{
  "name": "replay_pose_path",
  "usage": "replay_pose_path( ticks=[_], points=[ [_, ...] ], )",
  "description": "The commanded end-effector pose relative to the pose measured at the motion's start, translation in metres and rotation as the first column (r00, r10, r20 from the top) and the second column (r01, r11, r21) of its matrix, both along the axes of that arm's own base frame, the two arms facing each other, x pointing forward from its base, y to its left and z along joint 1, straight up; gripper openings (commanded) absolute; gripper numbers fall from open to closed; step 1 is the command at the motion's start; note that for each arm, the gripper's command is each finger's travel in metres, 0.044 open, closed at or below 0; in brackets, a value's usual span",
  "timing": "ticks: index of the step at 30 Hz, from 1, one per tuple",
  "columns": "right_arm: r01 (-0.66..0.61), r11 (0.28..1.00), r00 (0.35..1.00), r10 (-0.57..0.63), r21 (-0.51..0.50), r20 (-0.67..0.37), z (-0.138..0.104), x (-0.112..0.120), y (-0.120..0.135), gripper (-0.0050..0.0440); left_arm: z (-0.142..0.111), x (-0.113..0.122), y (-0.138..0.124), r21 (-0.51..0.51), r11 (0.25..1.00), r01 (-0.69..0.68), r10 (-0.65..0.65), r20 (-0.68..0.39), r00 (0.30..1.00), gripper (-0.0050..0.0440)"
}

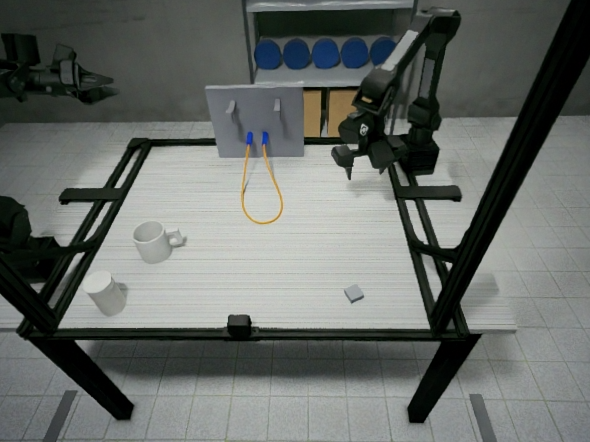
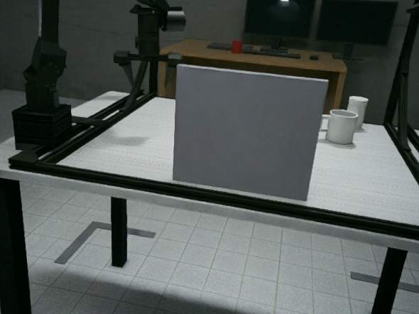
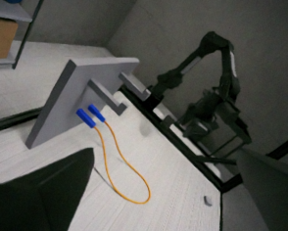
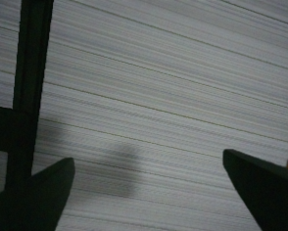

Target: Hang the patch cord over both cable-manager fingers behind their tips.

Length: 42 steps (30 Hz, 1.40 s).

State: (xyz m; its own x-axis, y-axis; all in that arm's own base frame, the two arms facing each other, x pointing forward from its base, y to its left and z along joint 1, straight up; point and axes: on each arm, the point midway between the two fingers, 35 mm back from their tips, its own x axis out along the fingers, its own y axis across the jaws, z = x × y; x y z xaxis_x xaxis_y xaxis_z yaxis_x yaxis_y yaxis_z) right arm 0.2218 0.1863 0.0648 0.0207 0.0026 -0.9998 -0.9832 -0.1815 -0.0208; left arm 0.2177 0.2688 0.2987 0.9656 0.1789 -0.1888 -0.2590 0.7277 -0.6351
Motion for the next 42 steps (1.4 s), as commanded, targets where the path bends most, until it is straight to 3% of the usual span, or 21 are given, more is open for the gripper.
replay_pose_path(
  ticks=[1, 18, 24, 32, 34, 42],
  points=[
    [0.0, 1.0, 1.0, 0.0, 0.015, 0.018, 0.006, 0.002, 0.002, 0.044, 0.006, 0.0, -0.001, 0.018, 1.0, 0.0, 0.0, 0.005, 1.0, 0.044],
    [0.0, 1.0, 1.0, -0.001, 0.015, 0.018, 0.006, 0.003, 0.002, 0.044, 0.006, 0.0, -0.001, 0.018, 1.0, 0.0, 0.0, 0.005, 1.0, 0.044],
    [0.052, 0.999, 0.998, -0.053, 0.011, 0.025, 0.007, 0.013, 0.005, 0.044, 0.003, 0.007, -0.008, 0.04, 0.999, 0.009, -0.009, -0.006, 1.0, 0.044],
    [0.324, 0.944, 0.941, -0.328, 0.06, 0.083, 0.025, 0.061, 0.021, 0.044, 0.001, 0.045, -0.044, 0.174, 0.983, 0.066, -0.059, -0.042, 0.997, 0.044],
    [0.324, 0.944, 0.941, -0.328, 0.06, 0.083, 0.025, 0.061, 0.021, 0.044, 0.001, 0.045, -0.044, 0.174, 0.983, 0.066, -0.059, -0.042, 0.997, 0.044],
    [0.644, 0.747, 0.738, -0.663, 0.167, 0.12, 0.048, 0.125, 0.034, 0.044, 0.002, 0.083, -0.101, 0.347, 0.929, 0.131, -0.117, -0.058, 0.991, 0.044]
  ],
)
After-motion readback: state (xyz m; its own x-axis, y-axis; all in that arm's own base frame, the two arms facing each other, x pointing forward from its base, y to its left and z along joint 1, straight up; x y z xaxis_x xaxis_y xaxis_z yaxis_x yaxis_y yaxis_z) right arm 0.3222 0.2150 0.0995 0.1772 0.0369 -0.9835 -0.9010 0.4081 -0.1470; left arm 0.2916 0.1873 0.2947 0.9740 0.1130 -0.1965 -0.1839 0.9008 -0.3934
